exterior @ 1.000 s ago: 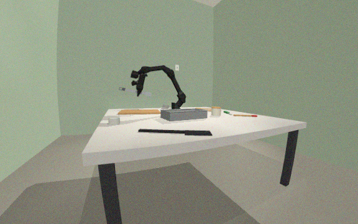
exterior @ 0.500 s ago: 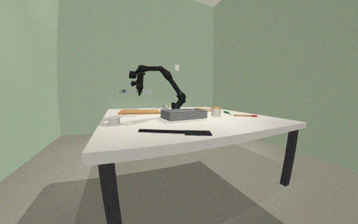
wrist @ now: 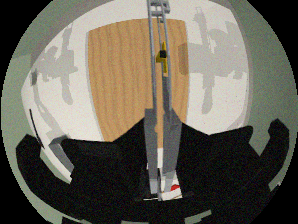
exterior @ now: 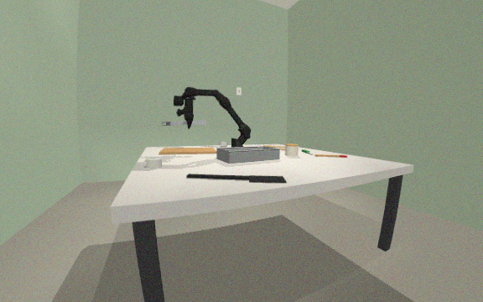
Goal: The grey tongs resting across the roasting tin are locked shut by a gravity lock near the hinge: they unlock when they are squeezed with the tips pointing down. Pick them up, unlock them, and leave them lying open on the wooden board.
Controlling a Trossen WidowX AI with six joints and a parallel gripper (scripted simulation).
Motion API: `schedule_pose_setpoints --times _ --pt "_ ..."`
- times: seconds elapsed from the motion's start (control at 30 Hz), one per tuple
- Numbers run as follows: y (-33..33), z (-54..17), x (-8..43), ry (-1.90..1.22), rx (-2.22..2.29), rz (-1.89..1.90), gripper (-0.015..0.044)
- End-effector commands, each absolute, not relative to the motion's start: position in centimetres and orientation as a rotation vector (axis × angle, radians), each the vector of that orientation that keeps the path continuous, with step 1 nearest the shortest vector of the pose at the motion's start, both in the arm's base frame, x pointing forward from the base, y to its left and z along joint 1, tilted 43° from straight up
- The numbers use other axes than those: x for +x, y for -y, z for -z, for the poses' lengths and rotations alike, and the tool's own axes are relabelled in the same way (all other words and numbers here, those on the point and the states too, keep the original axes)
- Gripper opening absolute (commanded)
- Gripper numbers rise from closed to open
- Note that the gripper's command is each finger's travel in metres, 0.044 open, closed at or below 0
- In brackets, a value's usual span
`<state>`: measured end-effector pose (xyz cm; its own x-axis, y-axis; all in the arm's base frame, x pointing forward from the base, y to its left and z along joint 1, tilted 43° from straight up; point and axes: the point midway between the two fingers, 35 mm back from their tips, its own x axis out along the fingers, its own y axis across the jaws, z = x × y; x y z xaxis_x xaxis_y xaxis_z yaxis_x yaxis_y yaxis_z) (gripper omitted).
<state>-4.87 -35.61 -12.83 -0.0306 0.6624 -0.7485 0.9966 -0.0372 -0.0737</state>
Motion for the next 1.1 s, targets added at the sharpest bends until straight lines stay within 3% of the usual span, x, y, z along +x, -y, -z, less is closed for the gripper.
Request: schedule_pose_setpoints --times 0.0,1.07 --pt "35.6 13.1 -4.9 -1.741 1.745 0.873 -0.0150" --pt "32.5 17.4 -5.2 -1.739 1.746 0.877 -0.0150"
